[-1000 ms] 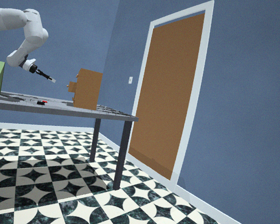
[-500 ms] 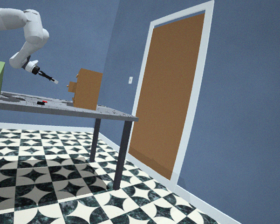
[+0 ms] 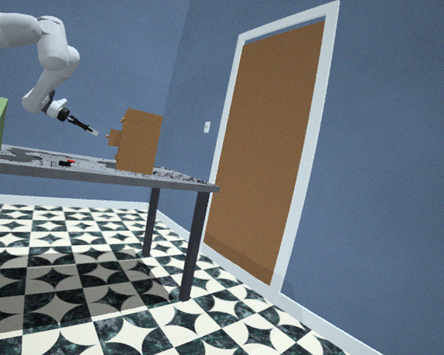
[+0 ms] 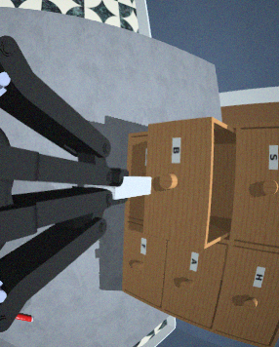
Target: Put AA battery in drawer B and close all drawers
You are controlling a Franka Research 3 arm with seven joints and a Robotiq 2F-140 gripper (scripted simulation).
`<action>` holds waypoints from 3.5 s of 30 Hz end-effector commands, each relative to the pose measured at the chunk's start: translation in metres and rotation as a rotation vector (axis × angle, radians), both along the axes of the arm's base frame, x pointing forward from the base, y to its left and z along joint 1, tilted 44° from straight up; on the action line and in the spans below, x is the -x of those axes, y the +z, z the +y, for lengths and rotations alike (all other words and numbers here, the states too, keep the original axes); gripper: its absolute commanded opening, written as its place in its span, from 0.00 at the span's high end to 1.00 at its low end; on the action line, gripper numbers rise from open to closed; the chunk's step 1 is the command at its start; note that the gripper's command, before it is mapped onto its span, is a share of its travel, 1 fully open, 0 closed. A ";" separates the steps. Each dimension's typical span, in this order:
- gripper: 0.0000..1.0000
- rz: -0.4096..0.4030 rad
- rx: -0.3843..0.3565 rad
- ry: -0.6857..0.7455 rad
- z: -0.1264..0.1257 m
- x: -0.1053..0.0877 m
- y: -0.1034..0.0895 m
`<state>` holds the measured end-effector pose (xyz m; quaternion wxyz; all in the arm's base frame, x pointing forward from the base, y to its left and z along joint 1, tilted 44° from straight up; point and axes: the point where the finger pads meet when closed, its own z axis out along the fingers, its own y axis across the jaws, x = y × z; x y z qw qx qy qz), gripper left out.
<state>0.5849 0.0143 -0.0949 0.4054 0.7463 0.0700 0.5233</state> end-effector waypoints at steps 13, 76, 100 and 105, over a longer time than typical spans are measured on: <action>1.00 0.014 0.005 0.007 -0.002 -0.007 -0.003; 1.00 0.014 0.005 0.007 -0.003 -0.012 -0.002; 1.00 0.014 0.005 0.007 -0.010 -0.034 0.001; 1.00 0.014 0.005 0.007 -0.013 -0.042 0.002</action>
